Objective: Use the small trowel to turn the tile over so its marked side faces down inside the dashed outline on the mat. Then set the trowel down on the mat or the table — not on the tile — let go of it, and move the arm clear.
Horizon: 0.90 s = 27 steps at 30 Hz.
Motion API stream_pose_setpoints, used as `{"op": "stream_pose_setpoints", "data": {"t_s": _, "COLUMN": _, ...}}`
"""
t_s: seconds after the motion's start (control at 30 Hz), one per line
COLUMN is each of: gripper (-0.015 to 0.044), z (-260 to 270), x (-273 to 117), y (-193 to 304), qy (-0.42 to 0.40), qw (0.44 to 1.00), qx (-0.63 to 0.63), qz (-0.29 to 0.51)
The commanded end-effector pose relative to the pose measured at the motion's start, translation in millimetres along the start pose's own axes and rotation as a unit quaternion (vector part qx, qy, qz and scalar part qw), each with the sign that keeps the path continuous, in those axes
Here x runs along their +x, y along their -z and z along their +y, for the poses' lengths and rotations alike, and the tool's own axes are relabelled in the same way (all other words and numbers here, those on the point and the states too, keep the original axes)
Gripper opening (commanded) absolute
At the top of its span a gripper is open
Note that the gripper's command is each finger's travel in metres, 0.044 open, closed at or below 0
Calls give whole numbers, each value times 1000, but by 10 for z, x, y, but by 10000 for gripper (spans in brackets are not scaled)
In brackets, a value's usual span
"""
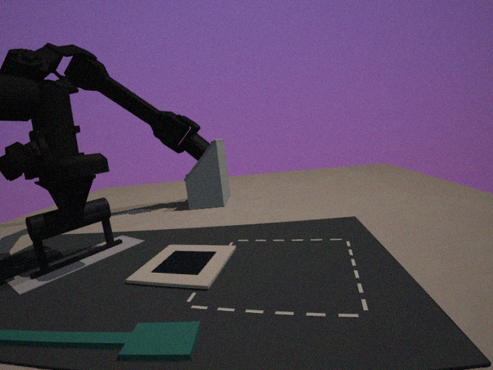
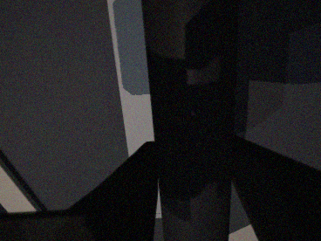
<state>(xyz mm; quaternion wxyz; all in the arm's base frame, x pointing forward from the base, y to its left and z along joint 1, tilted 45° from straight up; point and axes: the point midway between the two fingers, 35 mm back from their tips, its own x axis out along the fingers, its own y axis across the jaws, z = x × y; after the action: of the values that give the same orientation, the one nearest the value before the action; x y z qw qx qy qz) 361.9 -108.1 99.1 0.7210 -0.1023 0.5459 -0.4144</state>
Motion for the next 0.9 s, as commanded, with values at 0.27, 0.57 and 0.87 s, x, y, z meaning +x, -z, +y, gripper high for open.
{"op": "stream_pose_setpoints", "data": {"t_s": 0.27, "gripper": 130, "z": 2, "x": 12, "y": -1, "qy": 1, "qw": 990, "qx": 139, "qz": 0}}
{"op": "stream_pose_setpoints", "data": {"t_s": 0.57, "gripper": 270, "z": 2, "x": 12, "y": -1, "qy": 1, "qw": 990, "qx": 139, "qz": 0}}
{"op": "stream_pose_setpoints", "data": {"t_s": 0.87, "gripper": 270, "z": 2, "x": 12, "y": -1, "qy": 1, "qw": 990, "qx": 139, "qz": 0}}
